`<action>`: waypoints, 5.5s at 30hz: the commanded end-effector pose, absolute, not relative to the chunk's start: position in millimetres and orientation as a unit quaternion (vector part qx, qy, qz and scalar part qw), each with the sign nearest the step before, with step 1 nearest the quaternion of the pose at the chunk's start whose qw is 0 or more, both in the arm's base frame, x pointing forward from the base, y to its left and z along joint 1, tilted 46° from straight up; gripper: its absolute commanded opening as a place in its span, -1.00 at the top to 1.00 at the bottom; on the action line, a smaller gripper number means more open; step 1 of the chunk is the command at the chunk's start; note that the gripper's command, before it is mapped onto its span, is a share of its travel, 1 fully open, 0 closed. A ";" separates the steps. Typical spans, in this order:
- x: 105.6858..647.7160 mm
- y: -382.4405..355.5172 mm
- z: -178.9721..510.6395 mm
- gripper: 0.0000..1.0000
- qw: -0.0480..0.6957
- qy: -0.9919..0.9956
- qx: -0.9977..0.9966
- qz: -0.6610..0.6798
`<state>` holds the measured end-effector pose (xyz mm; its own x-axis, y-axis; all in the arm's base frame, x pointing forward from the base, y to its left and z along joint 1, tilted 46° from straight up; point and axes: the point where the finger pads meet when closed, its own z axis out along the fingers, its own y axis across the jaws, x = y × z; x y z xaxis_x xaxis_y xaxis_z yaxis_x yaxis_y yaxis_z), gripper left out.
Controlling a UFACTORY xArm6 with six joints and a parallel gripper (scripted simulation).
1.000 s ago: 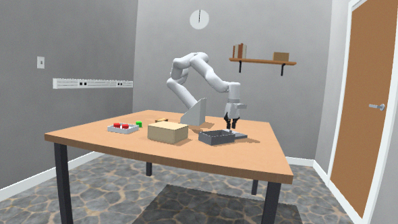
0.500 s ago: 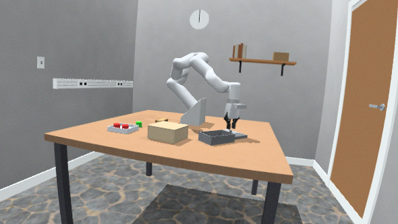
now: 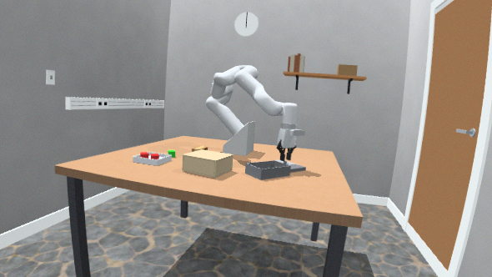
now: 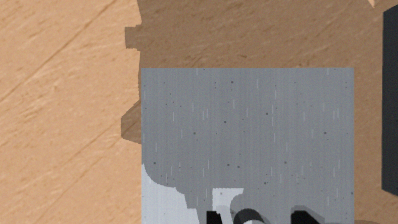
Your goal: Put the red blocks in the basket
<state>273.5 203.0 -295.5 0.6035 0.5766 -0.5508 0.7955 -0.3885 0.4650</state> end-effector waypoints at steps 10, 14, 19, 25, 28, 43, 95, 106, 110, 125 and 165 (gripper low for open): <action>275.2 197.9 -301.9 0.13 0.360 0.419 0.820 -0.150; 275.4 196.3 -303.5 0.13 0.360 0.419 0.820 -0.150; 275.5 193.9 -305.8 0.13 0.360 0.419 0.820 -0.150; 275.7 192.0 -307.7 0.13 0.360 0.419 0.820 -0.150; 275.7 191.7 -307.9 0.13 0.360 0.419 0.820 -0.150; 275.8 190.9 -308.8 0.13 0.360 0.419 0.820 -0.150; 275.5 194.5 -305.3 1.00 0.360 0.419 0.820 -0.150; 274.1 212.6 -287.6 1.00 0.360 0.419 0.820 -0.150; 273.1 224.5 -276.1 1.00 0.360 0.419 0.820 -0.150; 269.6 268.8 -233.1 1.00 0.360 0.419 0.820 -0.150; 320.9 299.1 -196.7 1.00 0.380 0.231 0.893 -0.067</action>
<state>294.5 295.7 -201.8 0.7641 0.4782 -0.4330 0.6432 -0.5140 0.5676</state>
